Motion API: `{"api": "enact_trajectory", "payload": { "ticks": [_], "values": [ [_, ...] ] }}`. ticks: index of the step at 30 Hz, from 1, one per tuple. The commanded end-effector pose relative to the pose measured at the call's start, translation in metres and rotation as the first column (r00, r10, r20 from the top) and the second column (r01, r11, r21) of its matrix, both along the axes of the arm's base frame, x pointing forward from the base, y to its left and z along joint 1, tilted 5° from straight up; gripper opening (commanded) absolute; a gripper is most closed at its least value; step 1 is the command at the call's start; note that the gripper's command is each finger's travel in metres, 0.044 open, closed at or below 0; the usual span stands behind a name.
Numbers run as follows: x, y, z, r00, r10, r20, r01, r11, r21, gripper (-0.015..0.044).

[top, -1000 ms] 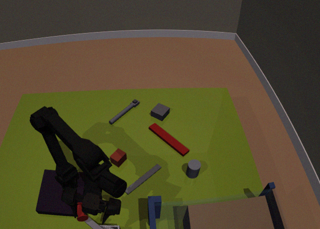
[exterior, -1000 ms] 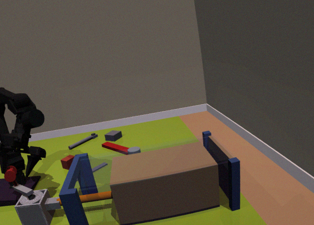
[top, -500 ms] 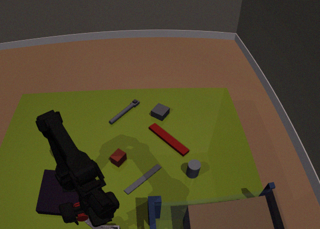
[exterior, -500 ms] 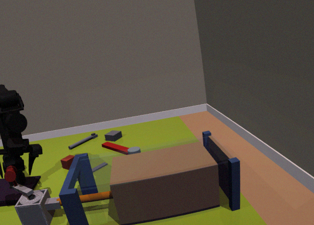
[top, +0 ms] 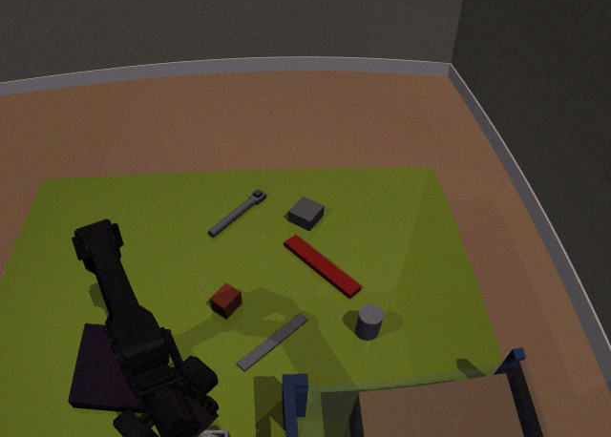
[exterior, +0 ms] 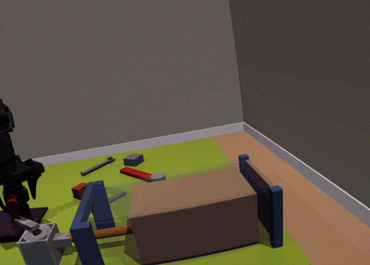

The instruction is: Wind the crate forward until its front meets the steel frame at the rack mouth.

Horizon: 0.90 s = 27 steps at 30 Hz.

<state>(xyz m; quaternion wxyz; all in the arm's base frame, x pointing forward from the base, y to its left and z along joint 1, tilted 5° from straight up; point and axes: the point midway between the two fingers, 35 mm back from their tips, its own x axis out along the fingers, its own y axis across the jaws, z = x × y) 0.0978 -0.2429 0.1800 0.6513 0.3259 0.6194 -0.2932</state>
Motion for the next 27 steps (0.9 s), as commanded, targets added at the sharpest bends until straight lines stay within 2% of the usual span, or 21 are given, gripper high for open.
{"api": "enact_trajectory", "payload": {
  "ticks": [1,6,10,27],
  "values": [
    [-0.001,-0.002,0.001,0.999,0.043,0.011,-0.043,0.999,0.002,0.044],
    [-0.001,-0.003,-0.001,0.999,0.051,0.012,-0.051,0.999,0.001,0.044],
    [0.002,-0.002,-0.033,0.999,0.051,0.012,-0.051,0.999,0.001,0.044],
    [0.003,-0.001,-0.056,0.999,0.05,0.012,-0.05,0.999,0.001,0.044]
  ]
}}
